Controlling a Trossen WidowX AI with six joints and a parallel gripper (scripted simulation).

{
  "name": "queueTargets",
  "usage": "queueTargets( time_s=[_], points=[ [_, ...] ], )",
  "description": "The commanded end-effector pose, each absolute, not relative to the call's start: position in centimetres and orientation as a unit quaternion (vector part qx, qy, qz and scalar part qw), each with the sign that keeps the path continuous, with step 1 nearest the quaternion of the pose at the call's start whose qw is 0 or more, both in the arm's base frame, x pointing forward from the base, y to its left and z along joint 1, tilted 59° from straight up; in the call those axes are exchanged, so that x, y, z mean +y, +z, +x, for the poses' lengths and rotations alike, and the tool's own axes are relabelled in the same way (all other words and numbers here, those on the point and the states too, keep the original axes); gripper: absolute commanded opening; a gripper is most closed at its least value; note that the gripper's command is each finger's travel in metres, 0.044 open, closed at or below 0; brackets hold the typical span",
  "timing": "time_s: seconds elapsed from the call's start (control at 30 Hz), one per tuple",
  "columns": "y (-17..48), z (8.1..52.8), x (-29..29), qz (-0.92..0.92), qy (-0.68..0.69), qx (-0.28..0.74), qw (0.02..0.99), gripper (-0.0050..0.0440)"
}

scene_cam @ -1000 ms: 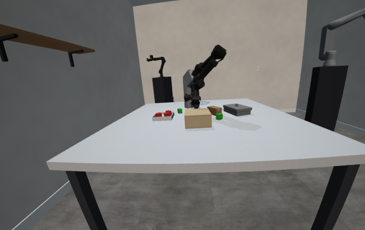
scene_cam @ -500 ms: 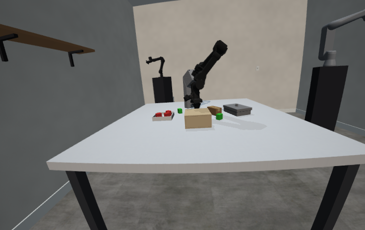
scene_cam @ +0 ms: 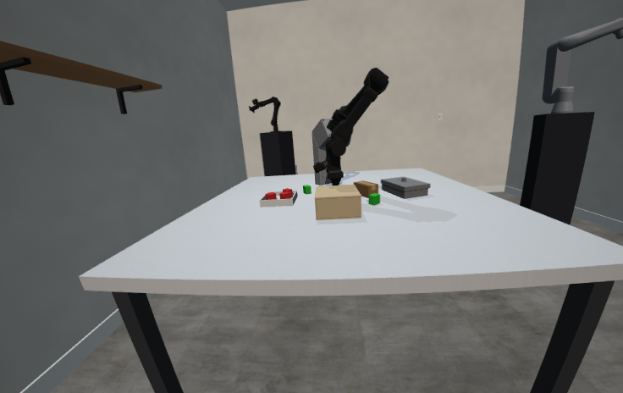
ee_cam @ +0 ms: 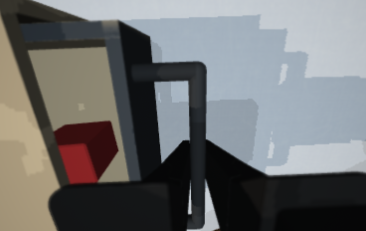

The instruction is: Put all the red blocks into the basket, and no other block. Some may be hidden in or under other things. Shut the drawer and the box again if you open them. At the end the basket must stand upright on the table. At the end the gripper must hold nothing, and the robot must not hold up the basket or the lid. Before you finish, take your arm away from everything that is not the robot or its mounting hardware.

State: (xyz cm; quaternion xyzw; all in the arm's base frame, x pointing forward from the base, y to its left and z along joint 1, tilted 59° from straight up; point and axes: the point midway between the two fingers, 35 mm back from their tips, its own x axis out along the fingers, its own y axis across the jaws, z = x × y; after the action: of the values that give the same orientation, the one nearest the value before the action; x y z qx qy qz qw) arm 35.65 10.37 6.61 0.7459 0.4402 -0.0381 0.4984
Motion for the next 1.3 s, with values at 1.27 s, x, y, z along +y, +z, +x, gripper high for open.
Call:
queueTargets(
  time_s=[1.27],
  points=[
    [1.3,30.5,11.1,0.742,-0.049,0.445,0.499,0.0]
  ],
)
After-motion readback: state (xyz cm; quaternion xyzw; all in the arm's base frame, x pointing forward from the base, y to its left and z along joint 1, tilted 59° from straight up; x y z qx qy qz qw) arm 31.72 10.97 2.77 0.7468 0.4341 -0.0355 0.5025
